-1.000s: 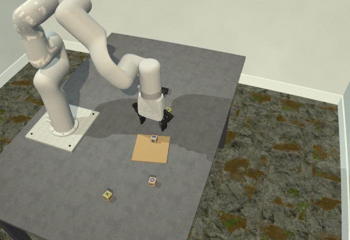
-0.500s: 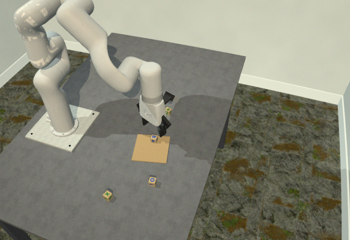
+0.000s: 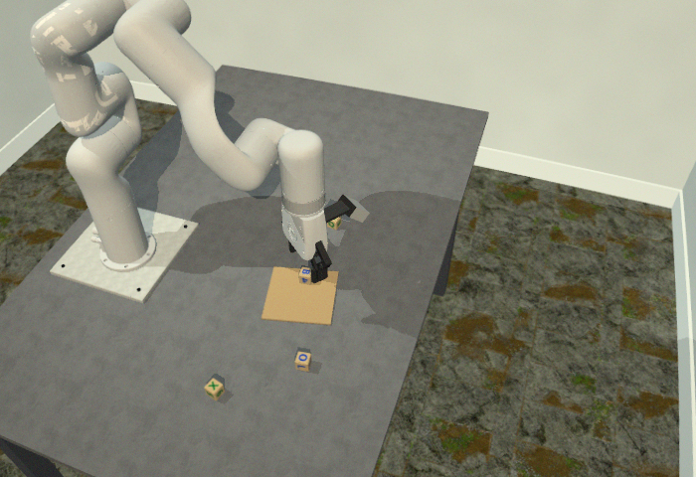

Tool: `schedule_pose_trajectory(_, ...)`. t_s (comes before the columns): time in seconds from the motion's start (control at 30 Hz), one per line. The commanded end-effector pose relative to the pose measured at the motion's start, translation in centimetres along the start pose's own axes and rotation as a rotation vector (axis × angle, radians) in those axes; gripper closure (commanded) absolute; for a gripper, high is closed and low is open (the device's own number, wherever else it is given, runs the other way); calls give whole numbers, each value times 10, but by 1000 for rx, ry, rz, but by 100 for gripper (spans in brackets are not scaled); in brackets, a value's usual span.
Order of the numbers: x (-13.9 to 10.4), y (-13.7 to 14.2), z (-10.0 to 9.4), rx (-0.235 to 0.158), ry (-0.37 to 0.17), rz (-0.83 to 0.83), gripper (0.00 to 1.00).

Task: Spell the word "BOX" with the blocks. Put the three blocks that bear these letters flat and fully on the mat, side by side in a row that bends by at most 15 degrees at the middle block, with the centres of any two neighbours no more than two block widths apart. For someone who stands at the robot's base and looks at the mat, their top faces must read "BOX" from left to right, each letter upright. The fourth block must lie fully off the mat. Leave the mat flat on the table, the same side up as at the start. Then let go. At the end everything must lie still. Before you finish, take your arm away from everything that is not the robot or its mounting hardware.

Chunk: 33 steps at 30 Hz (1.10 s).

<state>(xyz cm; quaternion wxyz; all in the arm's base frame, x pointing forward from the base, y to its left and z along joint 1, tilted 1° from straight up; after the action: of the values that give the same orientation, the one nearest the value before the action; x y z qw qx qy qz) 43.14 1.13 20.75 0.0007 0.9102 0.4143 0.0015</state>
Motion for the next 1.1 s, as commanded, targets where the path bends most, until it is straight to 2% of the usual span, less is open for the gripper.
schedule_pose_trajectory(0.0,-3,9,-1,-2,2,139,0)
schedule_pose_trajectory(0.23,-5,16,-1,-2,2,244,0)
schedule_pose_trajectory(0.27,-7,19,0,-2,2,307,0)
schedule_pose_trajectory(0.73,-16,37,1,-1,2,592,0)
schedule_pose_trajectory(0.8,-16,37,1,-1,2,592,0)
schedule_pose_trajectory(0.83,-18,41,1,-1,1,655,0)
schedule_pose_trajectory(1.07,-22,49,2,-1,1,794,0)
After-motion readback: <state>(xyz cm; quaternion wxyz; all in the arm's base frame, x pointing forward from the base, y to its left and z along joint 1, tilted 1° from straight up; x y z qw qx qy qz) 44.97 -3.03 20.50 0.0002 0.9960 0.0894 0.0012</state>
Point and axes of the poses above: the point where the finger pads meet when closed, its own z axis out along the fingers, its own y axis across the jaws, x = y × z, the point moved 10 cm from there along -z, back along the fingers
